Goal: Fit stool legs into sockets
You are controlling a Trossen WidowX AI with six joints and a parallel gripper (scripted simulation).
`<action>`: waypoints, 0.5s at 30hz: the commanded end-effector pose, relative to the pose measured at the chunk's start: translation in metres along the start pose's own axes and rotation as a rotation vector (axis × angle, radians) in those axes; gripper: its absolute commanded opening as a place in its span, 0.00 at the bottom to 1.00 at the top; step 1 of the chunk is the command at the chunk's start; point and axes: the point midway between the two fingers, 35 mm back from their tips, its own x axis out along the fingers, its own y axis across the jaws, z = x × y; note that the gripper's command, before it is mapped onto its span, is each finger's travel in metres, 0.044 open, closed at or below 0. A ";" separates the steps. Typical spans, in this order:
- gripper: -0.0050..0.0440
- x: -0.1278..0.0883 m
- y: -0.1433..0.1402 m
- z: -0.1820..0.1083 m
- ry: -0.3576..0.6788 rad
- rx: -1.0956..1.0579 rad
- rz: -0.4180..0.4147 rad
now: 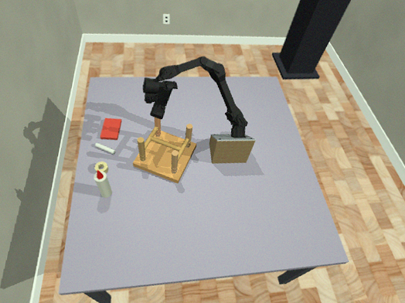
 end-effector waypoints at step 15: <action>0.10 0.016 -0.002 -0.004 -0.001 0.004 0.003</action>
